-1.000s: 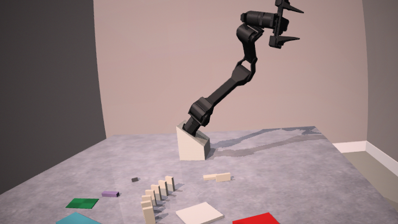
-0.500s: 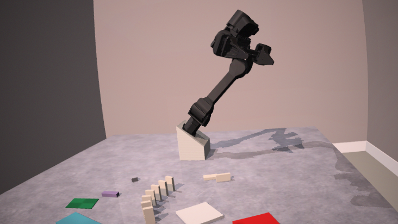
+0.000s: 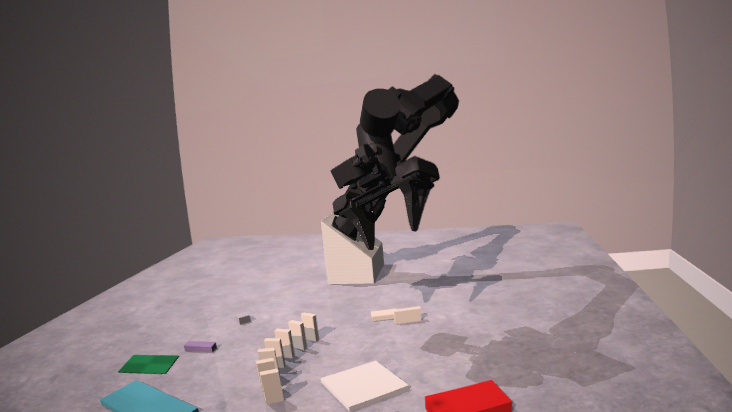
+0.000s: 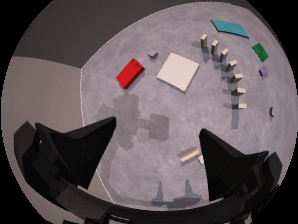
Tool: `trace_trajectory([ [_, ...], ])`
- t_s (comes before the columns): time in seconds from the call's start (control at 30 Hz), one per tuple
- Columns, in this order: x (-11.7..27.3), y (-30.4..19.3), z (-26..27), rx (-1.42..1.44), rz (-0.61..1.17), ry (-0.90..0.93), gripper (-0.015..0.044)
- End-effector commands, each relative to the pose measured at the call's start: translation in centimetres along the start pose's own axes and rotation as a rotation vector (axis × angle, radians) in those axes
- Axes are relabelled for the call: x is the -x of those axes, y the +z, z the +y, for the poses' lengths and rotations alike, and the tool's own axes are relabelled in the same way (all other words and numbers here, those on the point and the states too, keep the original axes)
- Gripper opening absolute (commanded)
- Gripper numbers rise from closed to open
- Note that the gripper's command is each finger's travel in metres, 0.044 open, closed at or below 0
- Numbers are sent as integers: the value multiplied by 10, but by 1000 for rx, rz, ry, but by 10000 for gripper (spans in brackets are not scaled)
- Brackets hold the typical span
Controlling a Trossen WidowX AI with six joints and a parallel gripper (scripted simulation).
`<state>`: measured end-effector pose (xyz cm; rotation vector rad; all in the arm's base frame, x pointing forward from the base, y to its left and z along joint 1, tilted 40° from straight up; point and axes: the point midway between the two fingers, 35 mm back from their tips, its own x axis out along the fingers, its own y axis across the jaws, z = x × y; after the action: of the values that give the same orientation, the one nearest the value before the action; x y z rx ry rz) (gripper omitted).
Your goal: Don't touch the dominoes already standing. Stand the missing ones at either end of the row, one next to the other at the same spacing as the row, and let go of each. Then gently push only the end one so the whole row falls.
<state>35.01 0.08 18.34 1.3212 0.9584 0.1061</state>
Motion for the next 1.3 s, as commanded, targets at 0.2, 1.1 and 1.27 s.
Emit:
trace_trajectory([
  [0.2,-22,-81,-121,-734,191,-527,440],
  [1.1,-87,-103,-151,-747,196,-536,440],
  [1.27,-92,-106,-153,-748,196,-536,440],
])
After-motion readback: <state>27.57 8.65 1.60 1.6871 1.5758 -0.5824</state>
